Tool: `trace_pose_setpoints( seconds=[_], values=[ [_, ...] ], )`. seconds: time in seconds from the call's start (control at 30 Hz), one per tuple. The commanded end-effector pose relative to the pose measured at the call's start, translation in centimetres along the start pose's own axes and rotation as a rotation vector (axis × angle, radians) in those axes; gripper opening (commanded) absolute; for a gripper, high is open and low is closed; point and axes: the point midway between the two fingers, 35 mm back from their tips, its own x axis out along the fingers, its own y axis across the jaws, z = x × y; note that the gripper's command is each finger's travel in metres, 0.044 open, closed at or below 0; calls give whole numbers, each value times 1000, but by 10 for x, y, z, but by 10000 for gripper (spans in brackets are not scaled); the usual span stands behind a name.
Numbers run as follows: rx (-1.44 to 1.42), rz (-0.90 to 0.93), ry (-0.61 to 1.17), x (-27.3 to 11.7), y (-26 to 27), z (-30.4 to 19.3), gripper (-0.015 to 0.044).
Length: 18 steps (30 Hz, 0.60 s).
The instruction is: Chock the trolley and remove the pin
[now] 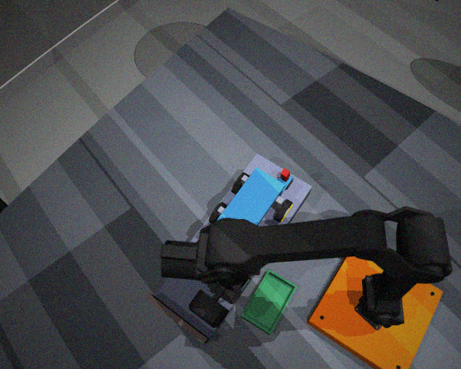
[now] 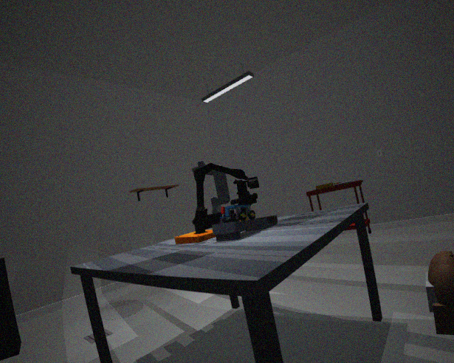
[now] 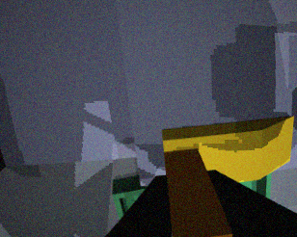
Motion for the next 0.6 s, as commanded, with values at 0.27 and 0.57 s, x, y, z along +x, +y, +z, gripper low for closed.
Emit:
trace_pose_setpoints(
  seconds=[0.27,0.57],
  values=[
    [-2,-3,-4,0,-13,0,0],
    [-2,-3,-4,0,-23,-1,0]
  ],
)
